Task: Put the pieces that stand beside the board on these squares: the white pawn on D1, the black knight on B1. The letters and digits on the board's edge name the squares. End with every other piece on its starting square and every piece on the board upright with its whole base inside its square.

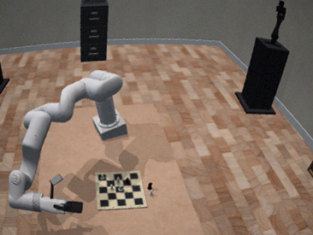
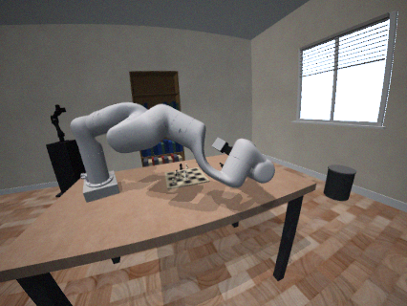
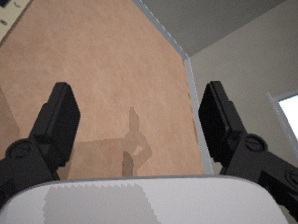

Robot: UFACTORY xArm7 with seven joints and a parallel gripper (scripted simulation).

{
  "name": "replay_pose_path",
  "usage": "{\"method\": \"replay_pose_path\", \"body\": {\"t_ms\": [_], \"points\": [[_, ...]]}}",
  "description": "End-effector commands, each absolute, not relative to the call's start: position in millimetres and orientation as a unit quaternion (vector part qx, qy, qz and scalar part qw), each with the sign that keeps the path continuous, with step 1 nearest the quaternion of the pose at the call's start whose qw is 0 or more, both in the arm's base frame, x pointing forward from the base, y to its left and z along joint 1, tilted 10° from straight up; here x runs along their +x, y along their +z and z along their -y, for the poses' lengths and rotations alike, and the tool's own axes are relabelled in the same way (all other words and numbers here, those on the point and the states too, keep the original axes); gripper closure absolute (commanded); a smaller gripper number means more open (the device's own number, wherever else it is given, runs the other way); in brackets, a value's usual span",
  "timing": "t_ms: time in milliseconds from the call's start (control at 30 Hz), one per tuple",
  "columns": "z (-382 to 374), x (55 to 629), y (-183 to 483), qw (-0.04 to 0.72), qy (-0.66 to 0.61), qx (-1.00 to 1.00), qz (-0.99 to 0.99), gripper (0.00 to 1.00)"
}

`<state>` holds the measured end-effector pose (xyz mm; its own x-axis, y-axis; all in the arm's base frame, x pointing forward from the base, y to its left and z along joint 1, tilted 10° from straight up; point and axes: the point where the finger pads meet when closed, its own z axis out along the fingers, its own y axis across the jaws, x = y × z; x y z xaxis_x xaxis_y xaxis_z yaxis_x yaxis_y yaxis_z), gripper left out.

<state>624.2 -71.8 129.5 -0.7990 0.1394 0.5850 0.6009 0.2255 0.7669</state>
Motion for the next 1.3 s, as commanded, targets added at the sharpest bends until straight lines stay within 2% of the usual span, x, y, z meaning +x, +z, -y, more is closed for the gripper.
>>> {"method": "replay_pose_path", "body": {"t_ms": [0, 400, 467, 733, 833, 933, 1067, 1267], "points": [[77.5, 618.3, 130.0, 0.214, -0.57, -0.249, 0.753, 0.0], [77.5, 618.3, 130.0, 0.214, -0.57, -0.249, 0.753, 0.0], [98.8, 589.2, 123.8, 0.271, -0.557, -0.272, 0.736, 0.0], [98.8, 589.2, 123.8, 0.271, -0.557, -0.272, 0.736, 0.0], [127.3, 548.0, 115.3, 0.346, -0.533, -0.304, 0.71, 0.0], [127.3, 548.0, 115.3, 0.346, -0.533, -0.304, 0.71, 0.0], [156.8, 501.7, 106.5, 0.422, -0.501, -0.335, 0.677, 0.0], [179.3, 463.0, 100.2, 0.481, -0.471, -0.359, 0.647, 0.0]]}}
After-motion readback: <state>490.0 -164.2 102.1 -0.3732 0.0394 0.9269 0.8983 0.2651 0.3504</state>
